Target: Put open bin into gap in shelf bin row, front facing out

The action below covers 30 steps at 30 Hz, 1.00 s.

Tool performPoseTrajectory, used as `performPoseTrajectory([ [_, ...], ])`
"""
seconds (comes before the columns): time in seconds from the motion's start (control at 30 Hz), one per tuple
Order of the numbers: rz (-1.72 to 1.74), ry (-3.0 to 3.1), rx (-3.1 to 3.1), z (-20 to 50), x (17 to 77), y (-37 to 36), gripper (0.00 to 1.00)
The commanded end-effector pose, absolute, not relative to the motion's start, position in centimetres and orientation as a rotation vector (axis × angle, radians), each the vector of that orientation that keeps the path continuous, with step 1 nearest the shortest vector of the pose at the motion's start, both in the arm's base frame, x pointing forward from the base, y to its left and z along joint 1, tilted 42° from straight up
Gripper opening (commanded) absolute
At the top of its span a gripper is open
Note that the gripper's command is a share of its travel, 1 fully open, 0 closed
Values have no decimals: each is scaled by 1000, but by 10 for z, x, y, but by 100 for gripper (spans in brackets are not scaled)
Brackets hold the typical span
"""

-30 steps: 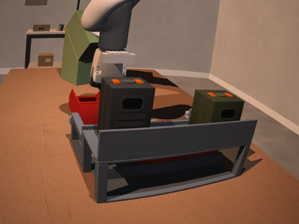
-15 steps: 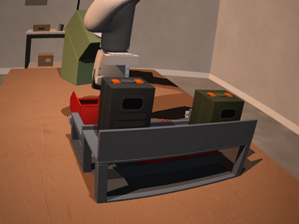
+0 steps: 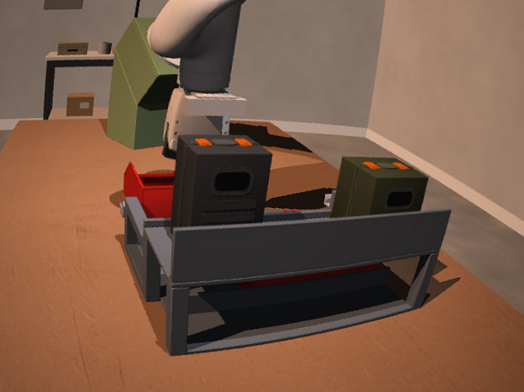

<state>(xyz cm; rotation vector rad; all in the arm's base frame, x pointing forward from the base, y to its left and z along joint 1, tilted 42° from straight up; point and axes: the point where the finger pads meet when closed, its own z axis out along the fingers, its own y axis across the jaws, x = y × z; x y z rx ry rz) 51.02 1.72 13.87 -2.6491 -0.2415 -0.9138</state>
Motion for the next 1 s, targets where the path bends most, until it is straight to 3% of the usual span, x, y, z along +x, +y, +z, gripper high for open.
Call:
performPoseTrajectory([
  [0.0, -913, -241, -2649, 140, 511, 17, 0],
  [0.97, -913, -241, -2649, 135, 506, 17, 0],
])
